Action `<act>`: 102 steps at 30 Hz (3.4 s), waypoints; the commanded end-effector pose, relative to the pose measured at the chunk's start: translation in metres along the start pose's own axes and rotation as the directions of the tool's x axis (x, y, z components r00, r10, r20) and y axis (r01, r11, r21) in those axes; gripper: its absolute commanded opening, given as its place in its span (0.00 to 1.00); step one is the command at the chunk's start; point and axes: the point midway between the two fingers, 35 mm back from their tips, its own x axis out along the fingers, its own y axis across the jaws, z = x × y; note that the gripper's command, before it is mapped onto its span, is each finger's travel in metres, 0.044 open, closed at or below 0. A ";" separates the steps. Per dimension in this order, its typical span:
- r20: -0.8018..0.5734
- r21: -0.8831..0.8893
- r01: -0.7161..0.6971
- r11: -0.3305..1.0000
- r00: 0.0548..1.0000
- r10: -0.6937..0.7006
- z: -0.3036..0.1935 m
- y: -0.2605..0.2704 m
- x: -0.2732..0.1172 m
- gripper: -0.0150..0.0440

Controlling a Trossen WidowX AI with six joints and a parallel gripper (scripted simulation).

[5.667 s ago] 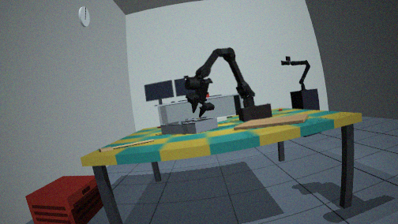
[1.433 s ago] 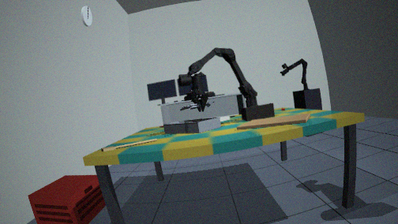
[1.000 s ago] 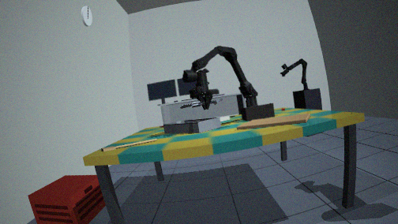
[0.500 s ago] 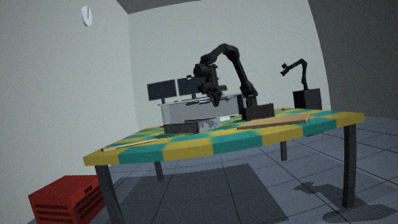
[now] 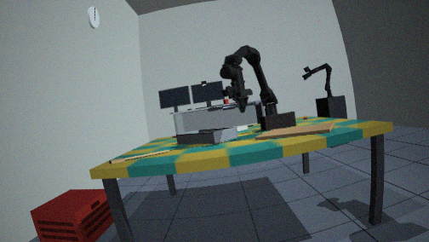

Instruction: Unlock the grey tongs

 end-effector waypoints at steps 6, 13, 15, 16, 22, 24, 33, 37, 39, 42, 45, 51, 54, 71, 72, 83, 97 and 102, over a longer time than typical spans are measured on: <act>0.000 0.103 -0.009 0.995 1.000 0.009 -0.026 0.029 -0.002 0.00; -0.002 0.225 -0.011 0.974 1.000 0.012 -0.058 0.057 -0.003 0.00; -0.003 0.261 -0.012 0.965 1.000 0.013 -0.068 0.064 -0.003 0.00; -0.003 0.278 -0.012 0.961 1.000 0.013 -0.074 0.068 -0.003 0.00; -0.007 0.380 -0.012 0.925 1.000 0.015 -0.106 0.087 -0.004 0.00; -0.008 0.412 -0.011 0.911 1.000 0.016 -0.117 0.093 -0.004 0.00; -0.013 0.548 -0.007 0.836 1.000 0.017 -0.168 0.114 -0.005 0.00; -0.016 0.605 -0.004 0.796 1.000 0.017 -0.191 0.120 -0.005 0.00; -0.017 0.632 -0.002 0.775 1.000 0.016 -0.202 0.123 -0.005 0.00; -0.019 0.672 0.001 0.741 1.000 0.015 -0.220 0.126 -0.005 0.00; -0.020 0.701 0.004 0.713 1.000 0.014 -0.233 0.128 -0.005 0.00; -0.020 0.703 0.004 0.711 1.000 0.014 -0.234 0.128 -0.005 0.00; -0.020 0.703 0.004 0.711 1.000 0.014 -0.234 0.128 -0.005 0.00; -0.334 0.742 0.084 0.665 0.907 0.258 -0.230 0.135 -0.007 0.00; -0.354 0.742 0.087 0.664 0.893 0.279 -0.229 0.135 -0.008 0.00; -0.541 0.734 0.094 0.673 0.680 0.495 -0.221 0.132 -0.027 0.00; -0.670 0.704 0.005 0.710 0.337 0.661 -0.209 0.106 -0.063 0.00; -0.671 0.703 0.004 0.711 0.333 0.663 -0.209 0.105 -0.063 0.00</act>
